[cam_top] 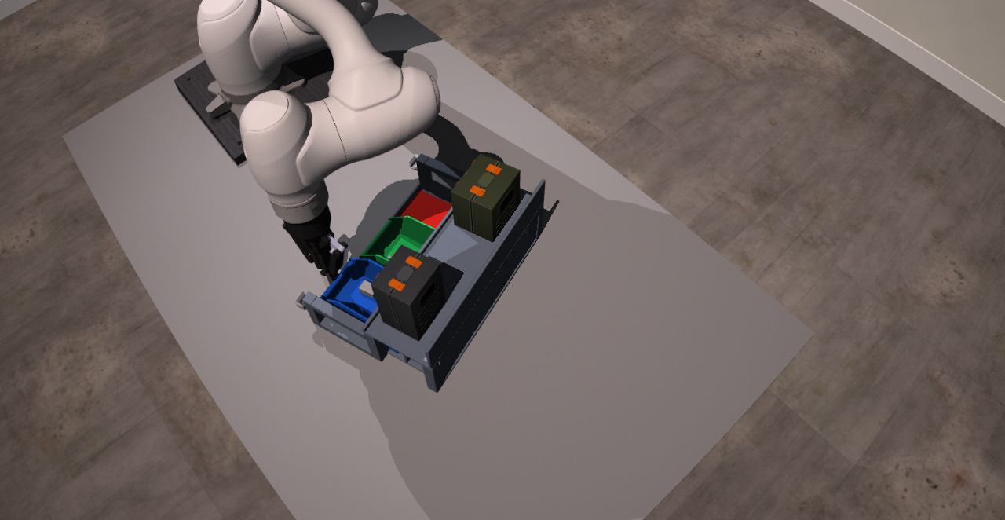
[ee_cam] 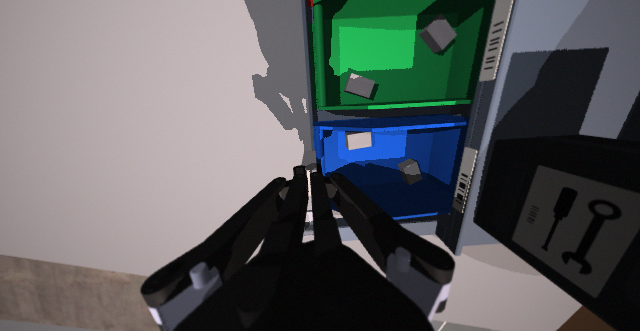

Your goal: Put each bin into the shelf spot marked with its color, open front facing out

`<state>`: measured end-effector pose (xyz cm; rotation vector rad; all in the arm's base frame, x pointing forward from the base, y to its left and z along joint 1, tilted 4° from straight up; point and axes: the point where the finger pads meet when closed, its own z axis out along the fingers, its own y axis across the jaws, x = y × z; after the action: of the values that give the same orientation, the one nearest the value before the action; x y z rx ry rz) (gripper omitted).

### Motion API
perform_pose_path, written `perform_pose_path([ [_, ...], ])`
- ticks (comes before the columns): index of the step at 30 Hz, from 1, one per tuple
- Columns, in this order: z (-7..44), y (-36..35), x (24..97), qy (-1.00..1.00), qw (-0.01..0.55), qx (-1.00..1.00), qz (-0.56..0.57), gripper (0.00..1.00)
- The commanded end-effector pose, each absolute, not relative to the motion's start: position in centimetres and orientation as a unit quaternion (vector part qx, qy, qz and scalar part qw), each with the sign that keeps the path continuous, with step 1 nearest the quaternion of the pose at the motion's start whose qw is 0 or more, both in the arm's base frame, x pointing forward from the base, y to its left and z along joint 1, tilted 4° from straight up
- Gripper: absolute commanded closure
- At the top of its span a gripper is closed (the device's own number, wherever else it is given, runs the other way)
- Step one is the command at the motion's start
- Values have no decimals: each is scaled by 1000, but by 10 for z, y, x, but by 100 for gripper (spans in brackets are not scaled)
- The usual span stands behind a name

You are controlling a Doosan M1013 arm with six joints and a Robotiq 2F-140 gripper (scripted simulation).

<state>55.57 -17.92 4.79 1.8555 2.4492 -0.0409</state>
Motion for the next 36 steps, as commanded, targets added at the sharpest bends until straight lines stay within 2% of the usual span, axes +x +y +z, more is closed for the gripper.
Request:
perform_pose_path([
  [1, 48, -179, 557, 797, 34, 603, -13, 90],
  [36, 48, -177, 562, 797, 34, 603, -13, 90],
])
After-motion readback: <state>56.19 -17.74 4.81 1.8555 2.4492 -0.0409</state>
